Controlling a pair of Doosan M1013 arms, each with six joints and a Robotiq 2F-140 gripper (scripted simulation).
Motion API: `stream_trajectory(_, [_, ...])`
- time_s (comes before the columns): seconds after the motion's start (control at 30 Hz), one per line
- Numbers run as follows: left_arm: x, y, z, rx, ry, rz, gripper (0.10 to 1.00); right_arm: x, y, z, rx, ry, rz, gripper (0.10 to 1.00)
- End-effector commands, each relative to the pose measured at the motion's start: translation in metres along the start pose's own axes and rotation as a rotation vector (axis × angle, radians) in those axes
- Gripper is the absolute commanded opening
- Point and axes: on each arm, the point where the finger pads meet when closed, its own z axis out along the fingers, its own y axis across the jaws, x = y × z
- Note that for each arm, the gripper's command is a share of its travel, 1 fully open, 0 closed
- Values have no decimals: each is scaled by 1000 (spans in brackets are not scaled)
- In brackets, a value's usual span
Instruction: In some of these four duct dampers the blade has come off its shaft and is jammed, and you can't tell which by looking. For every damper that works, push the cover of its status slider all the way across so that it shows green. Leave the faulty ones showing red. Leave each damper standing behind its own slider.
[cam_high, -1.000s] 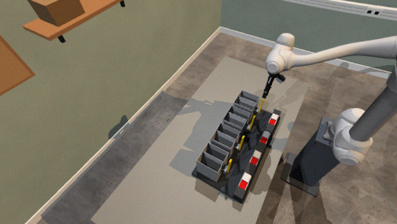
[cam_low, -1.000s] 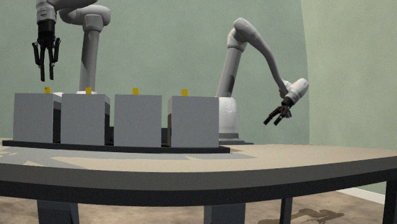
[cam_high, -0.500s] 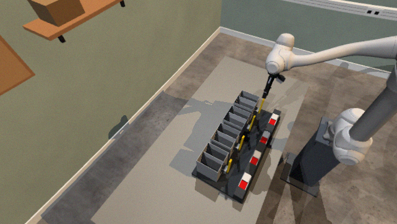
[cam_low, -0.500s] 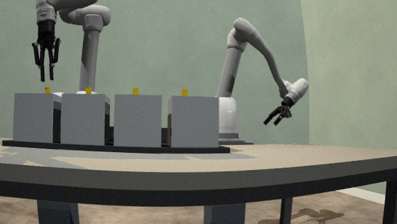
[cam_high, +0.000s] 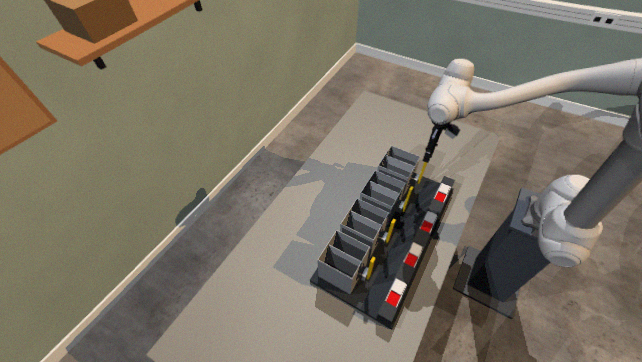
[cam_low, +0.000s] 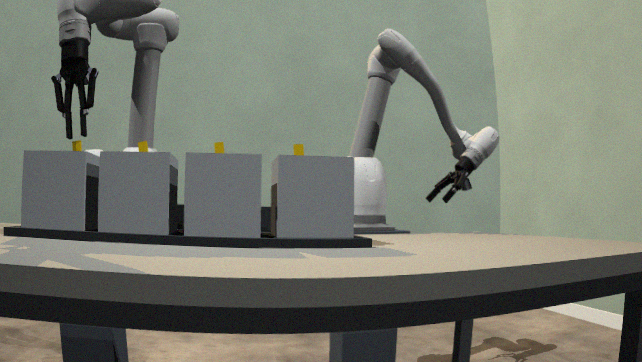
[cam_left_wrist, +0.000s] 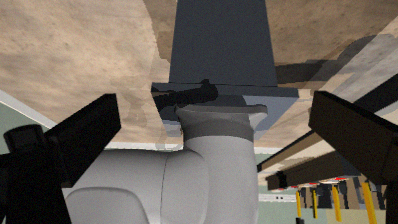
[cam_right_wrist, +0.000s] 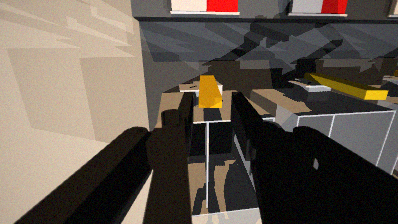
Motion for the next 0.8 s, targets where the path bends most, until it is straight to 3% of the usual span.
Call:
stream_trajectory(0.0, [0,0,0,0,1,0,1000,0,0,6,-1,-1,0,303])
stream_trajectory(0.77, [0,0,0,0,1,0,1000,0,-1,53,-1,-1,0,303])
